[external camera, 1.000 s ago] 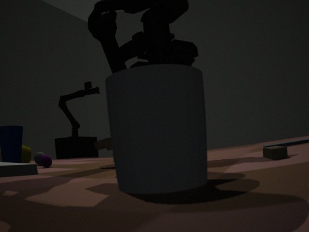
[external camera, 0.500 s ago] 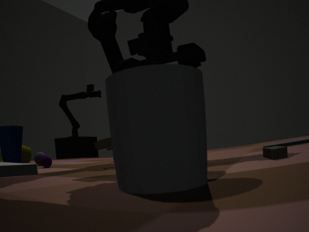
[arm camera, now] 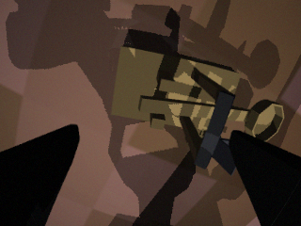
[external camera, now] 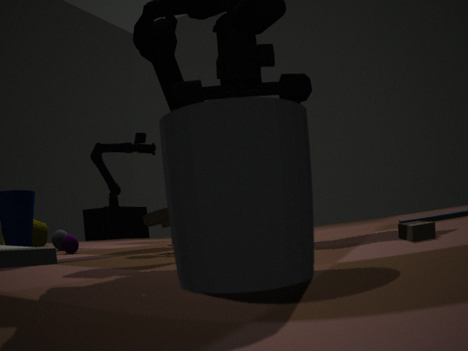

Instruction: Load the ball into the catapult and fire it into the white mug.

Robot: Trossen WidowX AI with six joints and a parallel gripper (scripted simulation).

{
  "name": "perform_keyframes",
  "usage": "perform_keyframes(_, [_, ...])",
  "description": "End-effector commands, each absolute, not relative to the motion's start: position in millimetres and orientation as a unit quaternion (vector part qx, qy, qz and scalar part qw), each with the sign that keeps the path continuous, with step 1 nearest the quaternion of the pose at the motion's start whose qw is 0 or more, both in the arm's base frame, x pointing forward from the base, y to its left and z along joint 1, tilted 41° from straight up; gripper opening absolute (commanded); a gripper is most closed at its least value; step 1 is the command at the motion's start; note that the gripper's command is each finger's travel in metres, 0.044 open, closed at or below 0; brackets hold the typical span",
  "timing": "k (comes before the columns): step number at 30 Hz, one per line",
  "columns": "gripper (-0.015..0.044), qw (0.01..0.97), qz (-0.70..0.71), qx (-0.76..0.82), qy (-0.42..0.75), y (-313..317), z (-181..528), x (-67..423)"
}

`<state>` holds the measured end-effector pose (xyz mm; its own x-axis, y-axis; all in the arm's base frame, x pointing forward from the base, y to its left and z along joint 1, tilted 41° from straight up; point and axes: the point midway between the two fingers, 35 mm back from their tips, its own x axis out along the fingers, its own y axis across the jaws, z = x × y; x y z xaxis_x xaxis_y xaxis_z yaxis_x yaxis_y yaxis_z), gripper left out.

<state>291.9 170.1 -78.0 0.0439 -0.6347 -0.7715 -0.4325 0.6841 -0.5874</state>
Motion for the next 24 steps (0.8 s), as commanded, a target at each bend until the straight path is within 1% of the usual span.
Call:
perform_keyframes(1, [0.0440,0.580,-0.034,-0.430,0.691,170.5,-77.4,291.4])
perform_keyframes(12, [0.0440,0.487,0.097,-0.532,0.686,170.9,-76.5,290.8])
perform_keyframes(24, [0.0440,0.366,0.237,-0.621,0.651,171.2,-75.5,290.1])
